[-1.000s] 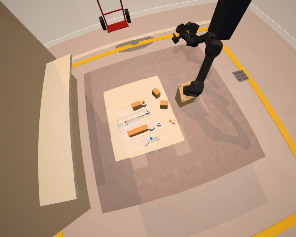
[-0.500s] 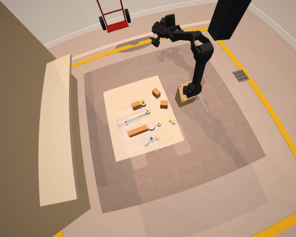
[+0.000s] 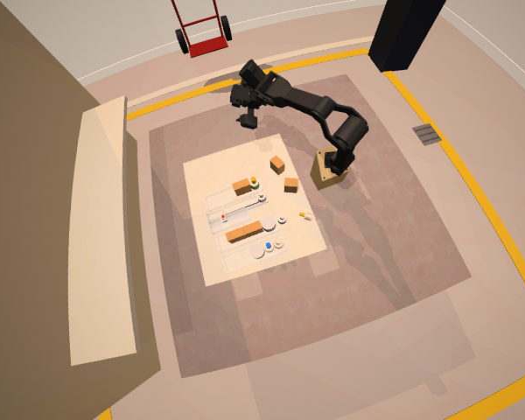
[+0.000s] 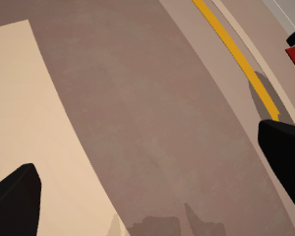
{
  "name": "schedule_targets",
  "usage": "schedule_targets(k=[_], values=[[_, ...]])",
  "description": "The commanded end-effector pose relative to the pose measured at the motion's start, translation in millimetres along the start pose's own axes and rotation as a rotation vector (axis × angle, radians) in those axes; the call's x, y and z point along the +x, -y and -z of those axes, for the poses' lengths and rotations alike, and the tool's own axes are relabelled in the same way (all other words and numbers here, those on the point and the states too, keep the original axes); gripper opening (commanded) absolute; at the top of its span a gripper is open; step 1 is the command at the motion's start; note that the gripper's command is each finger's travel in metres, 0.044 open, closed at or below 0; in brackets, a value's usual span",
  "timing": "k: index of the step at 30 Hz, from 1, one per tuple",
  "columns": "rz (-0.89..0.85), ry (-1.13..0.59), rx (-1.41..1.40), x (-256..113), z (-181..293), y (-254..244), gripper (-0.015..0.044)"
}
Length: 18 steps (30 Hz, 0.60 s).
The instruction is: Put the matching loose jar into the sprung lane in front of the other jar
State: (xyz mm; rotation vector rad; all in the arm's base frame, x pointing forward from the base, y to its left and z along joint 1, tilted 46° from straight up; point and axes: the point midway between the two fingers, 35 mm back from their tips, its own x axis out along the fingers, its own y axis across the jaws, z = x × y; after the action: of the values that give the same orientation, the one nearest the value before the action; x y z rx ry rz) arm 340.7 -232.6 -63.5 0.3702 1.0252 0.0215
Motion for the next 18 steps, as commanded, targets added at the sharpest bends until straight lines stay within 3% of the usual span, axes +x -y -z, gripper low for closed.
schedule_targets(k=[1, 9, 18], values=[[-0.111, -0.067, -0.016, 2.3, -6.3, -66.3, 0.0440], [-0.325, -0.264, -0.069, -12.4, 9.3, -212.0, 0.0440], [-0.492, -0.546, -0.126, -64.5, 73.4, -345.9, 0.0440]])
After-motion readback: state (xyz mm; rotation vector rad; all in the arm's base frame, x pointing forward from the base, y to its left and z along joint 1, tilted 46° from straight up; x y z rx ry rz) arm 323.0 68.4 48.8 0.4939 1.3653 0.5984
